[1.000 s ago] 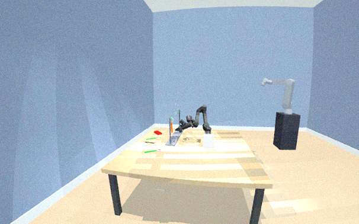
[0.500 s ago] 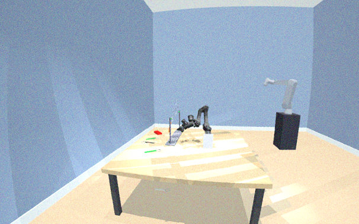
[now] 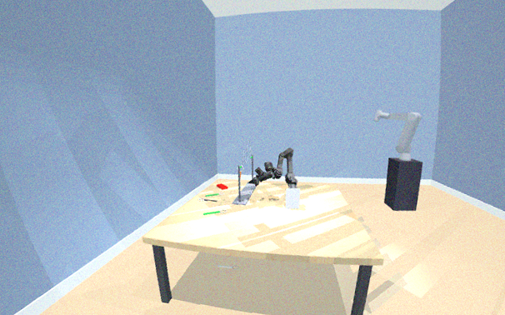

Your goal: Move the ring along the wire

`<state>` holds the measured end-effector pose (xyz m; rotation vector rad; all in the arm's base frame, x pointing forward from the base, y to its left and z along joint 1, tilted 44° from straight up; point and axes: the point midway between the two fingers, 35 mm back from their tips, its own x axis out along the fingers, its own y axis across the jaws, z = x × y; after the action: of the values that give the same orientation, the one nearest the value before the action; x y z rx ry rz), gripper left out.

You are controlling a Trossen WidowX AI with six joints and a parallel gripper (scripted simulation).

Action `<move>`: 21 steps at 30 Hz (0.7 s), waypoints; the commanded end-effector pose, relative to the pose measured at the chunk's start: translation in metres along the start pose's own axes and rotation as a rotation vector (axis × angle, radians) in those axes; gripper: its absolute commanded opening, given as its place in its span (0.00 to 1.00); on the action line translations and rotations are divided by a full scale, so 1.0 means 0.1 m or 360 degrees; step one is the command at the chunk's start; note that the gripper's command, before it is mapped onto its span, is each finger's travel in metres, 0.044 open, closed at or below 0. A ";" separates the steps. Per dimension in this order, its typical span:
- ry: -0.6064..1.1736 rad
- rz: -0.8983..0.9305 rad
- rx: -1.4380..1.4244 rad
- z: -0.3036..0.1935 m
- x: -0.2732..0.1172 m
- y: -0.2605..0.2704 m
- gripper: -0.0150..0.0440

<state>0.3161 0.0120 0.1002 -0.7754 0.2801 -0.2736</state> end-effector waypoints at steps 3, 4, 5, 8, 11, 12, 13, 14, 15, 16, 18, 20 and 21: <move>0.0000 0.0000 0.0000 0.00 -0.02 0.00 0.57; 0.0000 0.0000 0.0000 0.00 -0.08 0.00 0.61; 0.0000 0.0000 0.0000 -0.01 -0.17 0.00 0.66; -0.0002 -0.0002 -0.0002 -0.06 -0.41 0.00 0.79; -0.0002 -0.0002 -0.0002 -0.06 -0.43 -0.01 0.93; -0.0002 -0.0002 -0.0002 -0.06 -0.43 -0.01 0.97; -0.0002 -0.0002 -0.0002 -0.06 -0.43 -0.01 1.00; -0.0002 -0.0002 -0.0002 -0.06 -0.43 -0.01 1.00; -0.0002 -0.0002 -0.0002 -0.06 -0.43 -0.01 1.00; -0.0002 -0.0002 -0.0002 -0.06 -0.43 -0.01 1.00; -0.0002 -0.0002 -0.0002 -0.06 -0.43 -0.01 1.00; -0.0002 -0.0002 -0.0002 -0.06 -0.43 -0.01 1.00; -0.0002 -0.0002 -0.0002 -0.06 -0.43 -0.01 1.00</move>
<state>0.2758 0.0233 0.1039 -0.7768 0.2729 -0.2710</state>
